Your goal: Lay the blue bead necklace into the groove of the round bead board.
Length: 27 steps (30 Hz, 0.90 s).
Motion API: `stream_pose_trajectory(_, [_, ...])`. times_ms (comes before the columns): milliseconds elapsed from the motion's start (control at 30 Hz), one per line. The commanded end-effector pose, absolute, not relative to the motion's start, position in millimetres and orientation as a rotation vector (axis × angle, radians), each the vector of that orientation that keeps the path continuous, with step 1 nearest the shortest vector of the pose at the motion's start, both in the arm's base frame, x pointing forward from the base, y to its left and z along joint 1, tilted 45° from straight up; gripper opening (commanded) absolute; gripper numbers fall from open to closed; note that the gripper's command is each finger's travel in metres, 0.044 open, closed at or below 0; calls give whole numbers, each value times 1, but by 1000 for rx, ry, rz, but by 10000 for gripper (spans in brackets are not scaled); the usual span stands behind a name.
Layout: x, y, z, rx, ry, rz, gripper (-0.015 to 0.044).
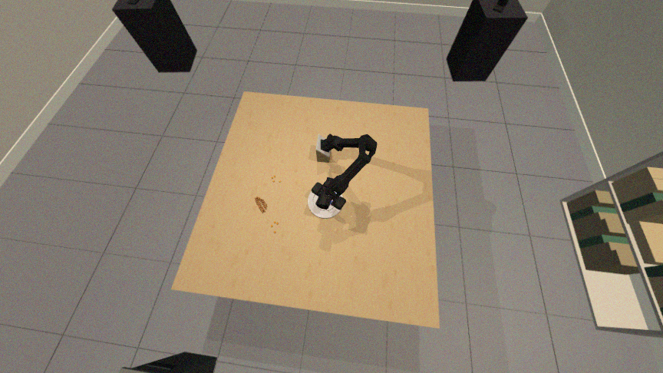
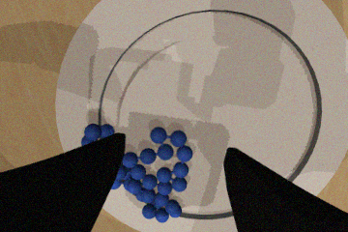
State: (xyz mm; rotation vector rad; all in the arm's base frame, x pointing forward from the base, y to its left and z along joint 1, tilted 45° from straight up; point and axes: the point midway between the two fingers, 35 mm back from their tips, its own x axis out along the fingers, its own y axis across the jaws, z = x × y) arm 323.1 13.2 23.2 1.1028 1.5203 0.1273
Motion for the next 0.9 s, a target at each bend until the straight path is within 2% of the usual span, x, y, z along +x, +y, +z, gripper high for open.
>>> stream_pose_trajectory(0, [322,19,17,1109,1528,127,250])
stream_pose_trajectory(467, [322,30,7,1110,1532,128,250])
stream_pose_trajectory(767, [323,28,9,1104,1529,129,14])
stream_pose_trajectory(867, [323,28,9,1104,1529,129,0])
